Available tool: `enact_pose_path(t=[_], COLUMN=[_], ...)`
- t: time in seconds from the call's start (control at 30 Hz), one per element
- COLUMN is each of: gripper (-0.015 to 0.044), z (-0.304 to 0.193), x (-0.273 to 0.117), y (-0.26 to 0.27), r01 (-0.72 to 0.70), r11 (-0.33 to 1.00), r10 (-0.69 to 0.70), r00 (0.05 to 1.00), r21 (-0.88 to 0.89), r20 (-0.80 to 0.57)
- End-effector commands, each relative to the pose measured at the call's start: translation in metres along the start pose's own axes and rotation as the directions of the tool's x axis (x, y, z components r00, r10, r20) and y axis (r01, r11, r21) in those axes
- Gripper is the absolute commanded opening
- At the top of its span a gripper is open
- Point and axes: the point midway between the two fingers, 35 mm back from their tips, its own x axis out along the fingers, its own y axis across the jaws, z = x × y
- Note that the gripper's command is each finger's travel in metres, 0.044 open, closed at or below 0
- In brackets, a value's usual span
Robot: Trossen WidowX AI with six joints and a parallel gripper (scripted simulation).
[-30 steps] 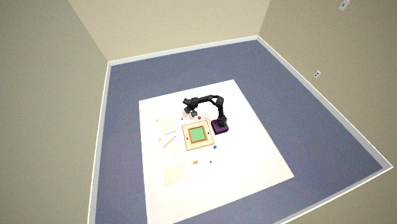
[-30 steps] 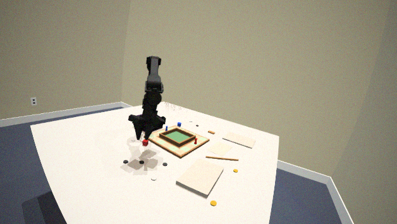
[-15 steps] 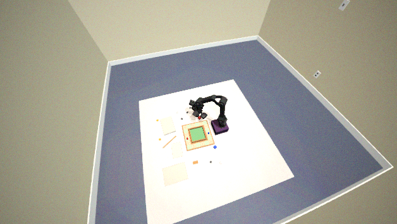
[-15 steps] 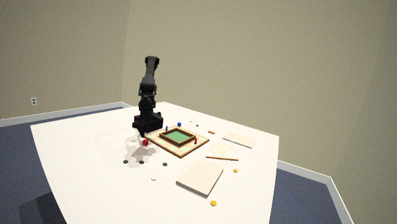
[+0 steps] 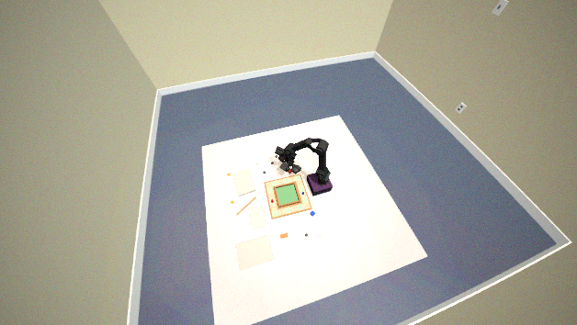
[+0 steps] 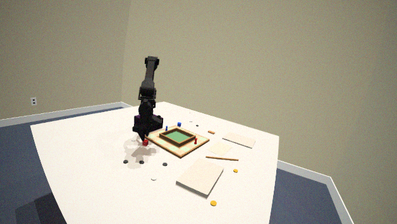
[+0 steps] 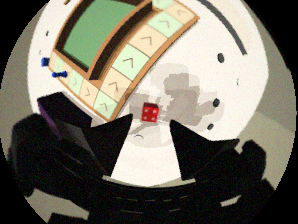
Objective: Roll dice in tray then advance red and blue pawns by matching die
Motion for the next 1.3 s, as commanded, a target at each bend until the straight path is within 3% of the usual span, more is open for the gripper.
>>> enact_pose_path(t=[0.0,0.47,0.7,0.87,0.93,1.27], gripper=[0.0275,0.0275,0.0091,0.0058,0.0005,0.0000], z=[0.000,0.000,0.000,0.000,0.000,0.006], x=[0.009,0.029,0.029,0.029,0.028,-0.042], y=[0.002,0.003,0.003,0.003,0.003,-0.002], r01=[-0.009,-0.009,-0.009,-0.009,-0.009,-0.008], r11=[1.000,1.000,1.000,1.000,1.000,1.000], r10=[0.009,0.009,0.009,0.009,0.009,0.008], r00=[1.000,1.000,1.000,1.000,1.000,1.000], r21=[-0.006,-0.006,-0.006,-0.006,-0.006,-0.006], r20=[0.002,0.002,0.002,0.002,0.002,0.003])
